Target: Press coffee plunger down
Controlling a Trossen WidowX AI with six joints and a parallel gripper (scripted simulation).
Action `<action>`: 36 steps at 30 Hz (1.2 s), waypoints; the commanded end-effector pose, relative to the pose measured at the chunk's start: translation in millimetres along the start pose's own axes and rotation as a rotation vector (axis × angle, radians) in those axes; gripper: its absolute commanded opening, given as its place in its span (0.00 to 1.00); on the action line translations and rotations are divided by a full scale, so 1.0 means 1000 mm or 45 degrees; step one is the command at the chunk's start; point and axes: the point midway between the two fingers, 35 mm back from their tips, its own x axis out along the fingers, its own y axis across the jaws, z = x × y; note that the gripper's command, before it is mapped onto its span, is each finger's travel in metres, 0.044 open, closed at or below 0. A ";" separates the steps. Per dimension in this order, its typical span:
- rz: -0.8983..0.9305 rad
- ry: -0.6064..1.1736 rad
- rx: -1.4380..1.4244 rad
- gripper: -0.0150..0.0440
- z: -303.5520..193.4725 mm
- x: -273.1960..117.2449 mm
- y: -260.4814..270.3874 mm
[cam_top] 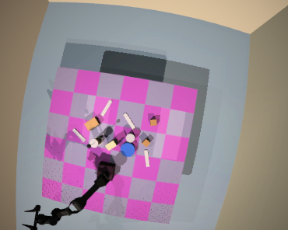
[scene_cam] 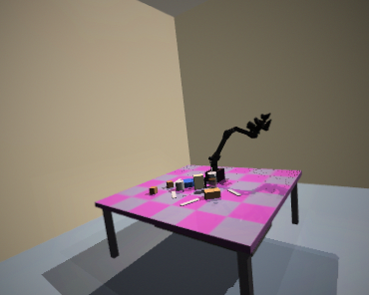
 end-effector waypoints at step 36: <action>-1.023 0.502 -1.201 1.00 0.380 -0.015 -0.340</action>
